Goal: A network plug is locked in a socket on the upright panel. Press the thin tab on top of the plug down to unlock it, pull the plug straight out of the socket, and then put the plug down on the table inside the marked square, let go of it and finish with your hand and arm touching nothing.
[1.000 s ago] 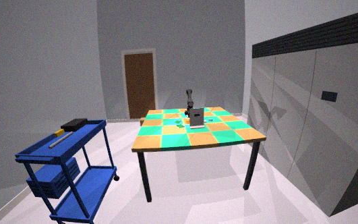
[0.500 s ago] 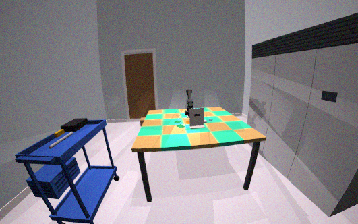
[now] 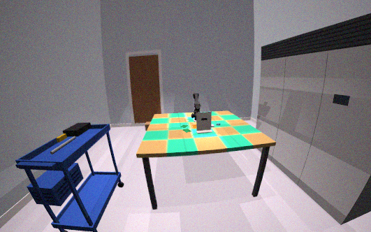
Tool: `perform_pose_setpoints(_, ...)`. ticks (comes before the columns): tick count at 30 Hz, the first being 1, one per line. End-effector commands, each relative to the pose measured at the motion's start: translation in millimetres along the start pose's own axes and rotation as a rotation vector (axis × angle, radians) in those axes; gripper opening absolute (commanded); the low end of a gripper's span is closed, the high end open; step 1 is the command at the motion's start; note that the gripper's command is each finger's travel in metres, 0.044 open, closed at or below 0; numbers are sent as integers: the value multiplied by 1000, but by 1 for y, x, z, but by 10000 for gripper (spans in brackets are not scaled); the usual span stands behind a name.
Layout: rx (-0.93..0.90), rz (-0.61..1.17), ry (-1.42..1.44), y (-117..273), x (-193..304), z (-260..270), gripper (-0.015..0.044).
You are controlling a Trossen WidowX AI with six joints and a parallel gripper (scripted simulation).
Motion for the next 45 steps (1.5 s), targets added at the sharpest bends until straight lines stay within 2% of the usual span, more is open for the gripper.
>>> perform_pose_setpoints(1,-4,-3,-2,5,-1,1,156)
perform_pose_setpoints(45,-3,-3,-2,49,-8,28,156)
Point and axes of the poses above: the point midway between the two fingers, 35 mm back from their tips, its own y axis back along the fingers, its own z axis across the jaws, x = y × z, the point moved 6 cm from there along y, back along the fingers, and after that the axes turned 15 degrees about y, right-handed, at the moved point
